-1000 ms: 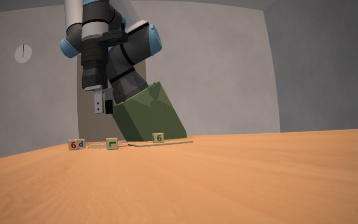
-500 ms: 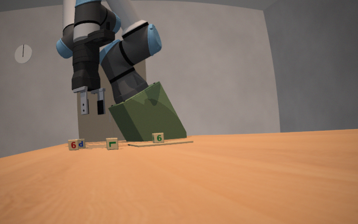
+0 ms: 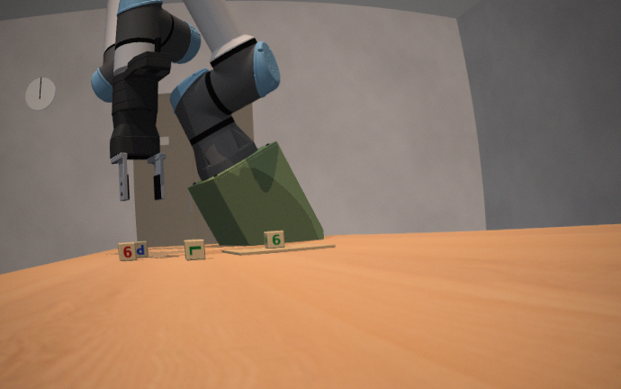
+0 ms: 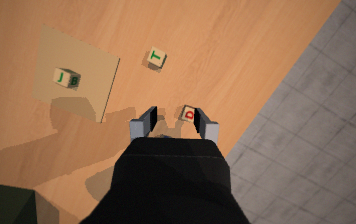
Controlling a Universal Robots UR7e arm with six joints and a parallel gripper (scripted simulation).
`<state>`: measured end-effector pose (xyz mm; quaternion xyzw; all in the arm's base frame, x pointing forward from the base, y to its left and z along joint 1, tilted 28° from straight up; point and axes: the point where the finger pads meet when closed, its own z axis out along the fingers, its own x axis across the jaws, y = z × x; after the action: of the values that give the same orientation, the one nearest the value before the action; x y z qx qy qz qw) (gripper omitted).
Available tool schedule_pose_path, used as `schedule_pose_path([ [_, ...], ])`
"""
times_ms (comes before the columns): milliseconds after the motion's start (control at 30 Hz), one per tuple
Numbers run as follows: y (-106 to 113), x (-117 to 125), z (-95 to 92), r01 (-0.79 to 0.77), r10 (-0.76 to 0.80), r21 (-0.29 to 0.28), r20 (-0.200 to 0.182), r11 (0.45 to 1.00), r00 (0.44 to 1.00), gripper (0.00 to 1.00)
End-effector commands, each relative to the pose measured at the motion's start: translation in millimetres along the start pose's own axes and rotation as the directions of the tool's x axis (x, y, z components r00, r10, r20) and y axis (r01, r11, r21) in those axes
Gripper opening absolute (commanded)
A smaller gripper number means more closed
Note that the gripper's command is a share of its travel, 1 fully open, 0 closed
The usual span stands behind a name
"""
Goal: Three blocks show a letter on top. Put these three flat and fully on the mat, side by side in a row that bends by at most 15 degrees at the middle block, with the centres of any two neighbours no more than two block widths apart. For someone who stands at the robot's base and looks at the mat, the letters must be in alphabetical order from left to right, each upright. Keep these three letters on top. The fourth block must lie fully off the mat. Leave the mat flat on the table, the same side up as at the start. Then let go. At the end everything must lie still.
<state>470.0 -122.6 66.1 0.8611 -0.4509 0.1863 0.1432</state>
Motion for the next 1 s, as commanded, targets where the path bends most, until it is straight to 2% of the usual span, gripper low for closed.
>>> schedule_pose_path([
  [0, 6, 14, -1.7, -0.139, 0.139, 0.003, -0.006, 0.990, 0.990, 1.00],
  [433, 15, 26, -1.8, -0.278, 0.278, 0.004, -0.009, 0.961, 0.961, 1.00],
  [967, 16, 27, -1.4, -0.292, 0.292, 0.003, -0.008, 0.956, 0.956, 1.00],
])
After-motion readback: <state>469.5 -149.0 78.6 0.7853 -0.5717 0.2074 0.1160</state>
